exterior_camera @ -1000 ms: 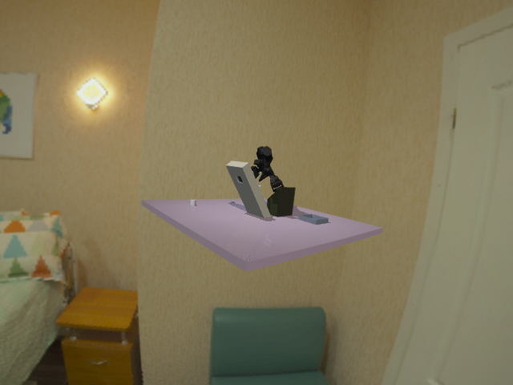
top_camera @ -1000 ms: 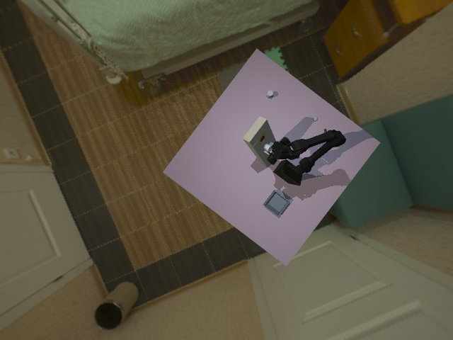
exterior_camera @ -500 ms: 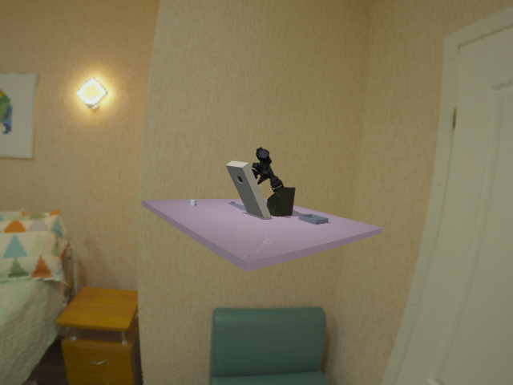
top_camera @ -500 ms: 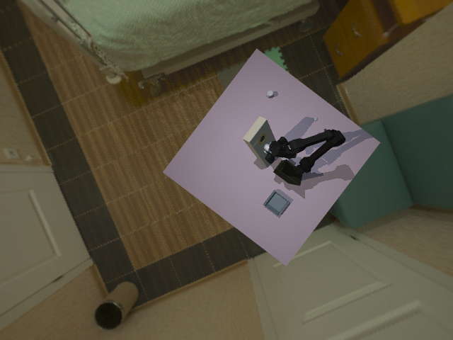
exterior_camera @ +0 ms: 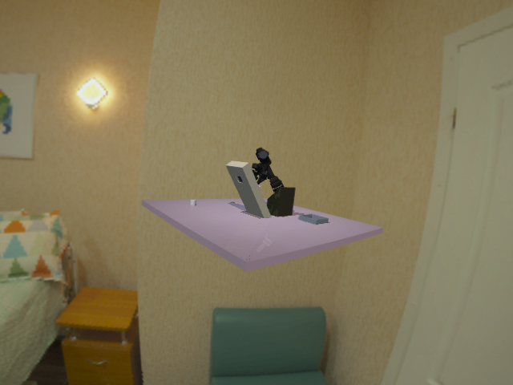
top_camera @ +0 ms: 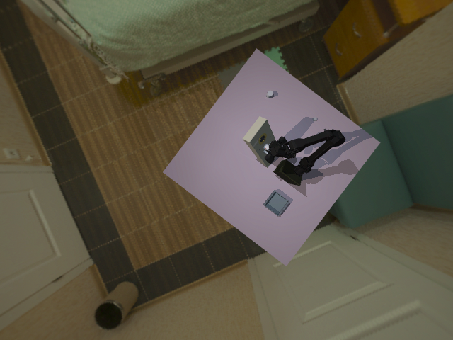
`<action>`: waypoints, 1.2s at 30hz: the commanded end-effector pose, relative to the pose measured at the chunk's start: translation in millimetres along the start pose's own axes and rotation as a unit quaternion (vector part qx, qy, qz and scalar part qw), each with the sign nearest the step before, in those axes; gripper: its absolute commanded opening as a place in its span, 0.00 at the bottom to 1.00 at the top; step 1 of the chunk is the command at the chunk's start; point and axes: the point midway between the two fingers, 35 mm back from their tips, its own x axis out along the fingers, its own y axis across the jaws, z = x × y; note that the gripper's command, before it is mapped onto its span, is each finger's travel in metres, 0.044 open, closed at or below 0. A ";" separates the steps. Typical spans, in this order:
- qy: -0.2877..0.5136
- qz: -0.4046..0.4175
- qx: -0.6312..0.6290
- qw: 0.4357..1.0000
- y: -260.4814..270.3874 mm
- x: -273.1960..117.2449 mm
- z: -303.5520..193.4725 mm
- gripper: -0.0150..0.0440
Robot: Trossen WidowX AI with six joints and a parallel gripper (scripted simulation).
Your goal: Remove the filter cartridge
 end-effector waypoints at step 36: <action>0.002 0.002 -0.001 1.000 15.7 -99.1 28.6 0.25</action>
